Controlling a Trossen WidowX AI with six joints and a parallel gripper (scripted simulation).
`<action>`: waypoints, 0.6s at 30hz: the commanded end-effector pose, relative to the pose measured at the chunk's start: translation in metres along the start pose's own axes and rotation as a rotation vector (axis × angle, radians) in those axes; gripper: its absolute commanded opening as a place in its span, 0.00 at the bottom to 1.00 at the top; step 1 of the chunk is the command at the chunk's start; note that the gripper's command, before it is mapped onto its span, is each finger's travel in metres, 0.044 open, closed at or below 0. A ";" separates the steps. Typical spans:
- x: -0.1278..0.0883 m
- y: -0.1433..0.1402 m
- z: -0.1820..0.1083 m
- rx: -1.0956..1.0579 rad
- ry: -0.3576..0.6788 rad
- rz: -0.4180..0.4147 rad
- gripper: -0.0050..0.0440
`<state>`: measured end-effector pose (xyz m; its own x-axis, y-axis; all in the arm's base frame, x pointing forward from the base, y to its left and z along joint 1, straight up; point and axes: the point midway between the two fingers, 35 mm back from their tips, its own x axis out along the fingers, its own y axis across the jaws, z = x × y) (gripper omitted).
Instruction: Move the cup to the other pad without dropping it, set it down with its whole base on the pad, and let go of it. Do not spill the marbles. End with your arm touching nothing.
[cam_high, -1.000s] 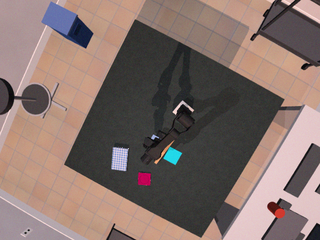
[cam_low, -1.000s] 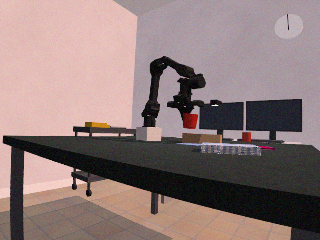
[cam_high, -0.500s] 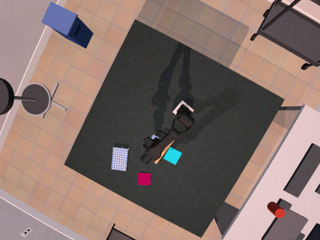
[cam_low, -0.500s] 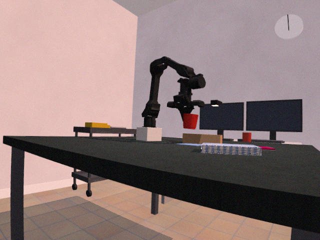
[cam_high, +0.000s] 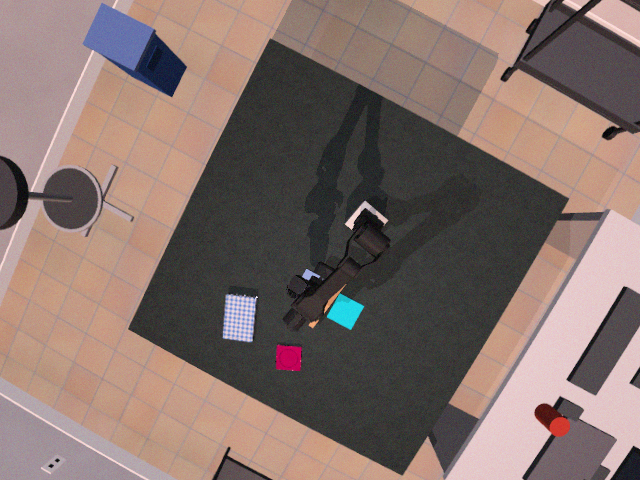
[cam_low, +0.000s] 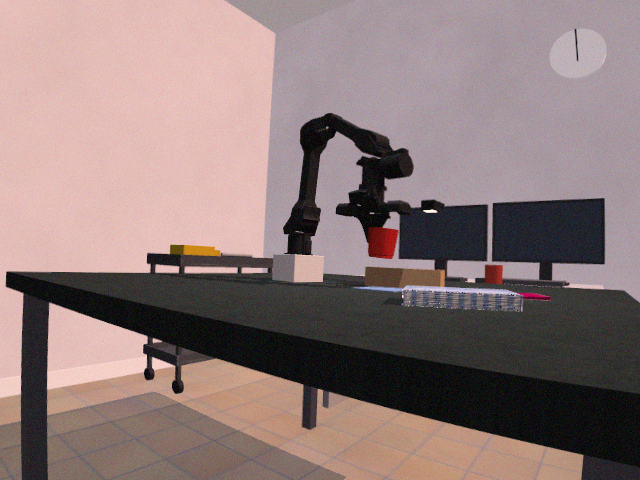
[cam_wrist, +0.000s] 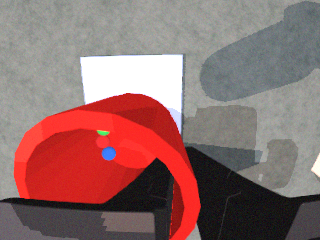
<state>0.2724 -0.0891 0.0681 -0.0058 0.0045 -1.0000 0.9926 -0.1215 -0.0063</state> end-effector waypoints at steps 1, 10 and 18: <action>-0.001 0.002 -0.008 -0.002 0.000 0.004 0.10; -0.001 0.005 -0.022 -0.003 0.001 0.006 0.10; -0.002 0.008 -0.038 -0.004 0.002 0.007 0.10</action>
<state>0.2819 -0.0592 0.0692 -0.0014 0.0029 -1.0000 0.9928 -0.1195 -0.0017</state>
